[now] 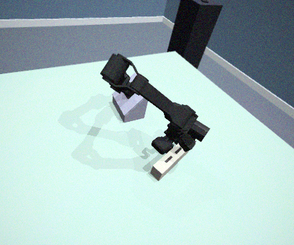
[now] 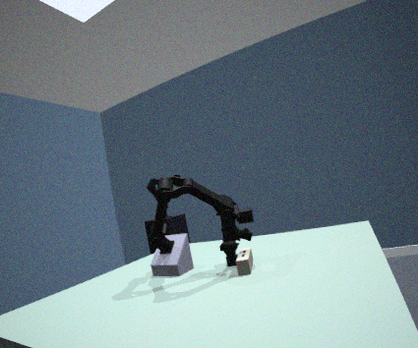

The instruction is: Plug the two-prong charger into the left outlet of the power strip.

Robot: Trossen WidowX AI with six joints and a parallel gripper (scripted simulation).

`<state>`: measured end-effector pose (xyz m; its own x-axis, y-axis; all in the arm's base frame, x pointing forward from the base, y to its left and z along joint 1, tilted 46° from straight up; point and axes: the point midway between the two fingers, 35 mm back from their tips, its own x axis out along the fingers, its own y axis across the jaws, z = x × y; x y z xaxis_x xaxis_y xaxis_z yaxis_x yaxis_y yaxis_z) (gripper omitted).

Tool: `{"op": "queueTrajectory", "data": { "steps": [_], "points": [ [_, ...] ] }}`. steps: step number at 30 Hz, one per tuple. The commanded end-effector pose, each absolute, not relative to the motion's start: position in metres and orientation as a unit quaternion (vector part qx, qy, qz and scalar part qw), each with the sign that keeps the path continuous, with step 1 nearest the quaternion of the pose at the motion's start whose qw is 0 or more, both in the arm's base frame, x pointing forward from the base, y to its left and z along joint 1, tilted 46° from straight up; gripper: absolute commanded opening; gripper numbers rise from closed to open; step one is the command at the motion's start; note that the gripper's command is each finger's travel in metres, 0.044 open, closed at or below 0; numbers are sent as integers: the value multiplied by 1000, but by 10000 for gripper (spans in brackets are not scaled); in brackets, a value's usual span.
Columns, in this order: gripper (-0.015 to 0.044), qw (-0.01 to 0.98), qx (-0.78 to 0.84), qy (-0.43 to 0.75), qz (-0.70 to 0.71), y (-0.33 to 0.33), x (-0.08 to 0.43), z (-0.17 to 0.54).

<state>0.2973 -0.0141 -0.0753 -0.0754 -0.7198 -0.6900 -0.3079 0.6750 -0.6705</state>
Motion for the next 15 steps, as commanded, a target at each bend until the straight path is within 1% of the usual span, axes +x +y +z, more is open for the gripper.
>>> {"op": "queueTrajectory", "data": {
  "steps": [1,15],
  "points": [
    [0,578,-362,710,-178,-13,301,-75],
    [0,578,-361,710,-178,-12,306,-76]
  ]
}}
